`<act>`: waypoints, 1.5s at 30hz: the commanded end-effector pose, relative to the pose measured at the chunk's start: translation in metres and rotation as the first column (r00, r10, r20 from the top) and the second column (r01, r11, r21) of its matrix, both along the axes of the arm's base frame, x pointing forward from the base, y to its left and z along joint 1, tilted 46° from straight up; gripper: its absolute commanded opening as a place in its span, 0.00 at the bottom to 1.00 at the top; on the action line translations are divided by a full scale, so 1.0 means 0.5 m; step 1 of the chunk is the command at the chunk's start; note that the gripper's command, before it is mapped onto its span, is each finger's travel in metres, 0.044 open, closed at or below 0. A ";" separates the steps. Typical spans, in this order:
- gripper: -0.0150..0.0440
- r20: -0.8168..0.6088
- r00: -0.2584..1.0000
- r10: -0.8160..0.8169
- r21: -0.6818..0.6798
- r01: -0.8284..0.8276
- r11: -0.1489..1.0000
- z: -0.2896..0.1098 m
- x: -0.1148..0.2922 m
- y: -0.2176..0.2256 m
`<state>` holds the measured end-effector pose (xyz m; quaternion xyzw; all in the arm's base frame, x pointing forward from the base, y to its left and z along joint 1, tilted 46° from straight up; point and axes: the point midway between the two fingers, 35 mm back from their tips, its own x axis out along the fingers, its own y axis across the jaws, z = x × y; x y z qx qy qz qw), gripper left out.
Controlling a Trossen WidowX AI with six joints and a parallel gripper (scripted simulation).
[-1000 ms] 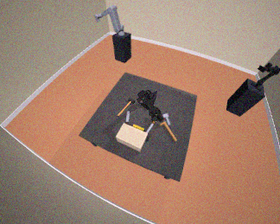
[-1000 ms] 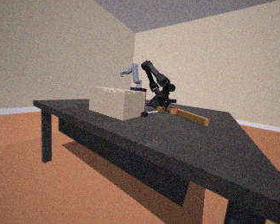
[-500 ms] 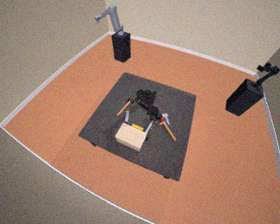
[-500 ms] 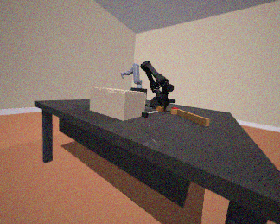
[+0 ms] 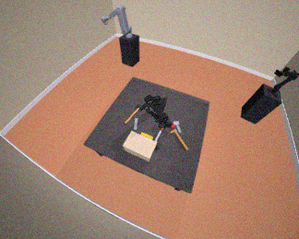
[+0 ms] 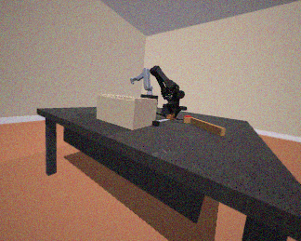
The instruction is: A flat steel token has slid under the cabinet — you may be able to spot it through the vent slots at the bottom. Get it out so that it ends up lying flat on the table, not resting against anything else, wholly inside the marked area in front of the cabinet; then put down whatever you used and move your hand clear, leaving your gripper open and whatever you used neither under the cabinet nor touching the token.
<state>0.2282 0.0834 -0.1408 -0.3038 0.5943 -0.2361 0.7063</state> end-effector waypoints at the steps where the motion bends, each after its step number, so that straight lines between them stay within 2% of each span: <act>1: 0.25 0.004 1.000 0.002 0.002 -0.002 1.000 0.011 0.000 -0.006; 45: 0.25 -0.005 1.000 0.010 -0.003 -0.010 1.000 0.062 -0.006 -0.060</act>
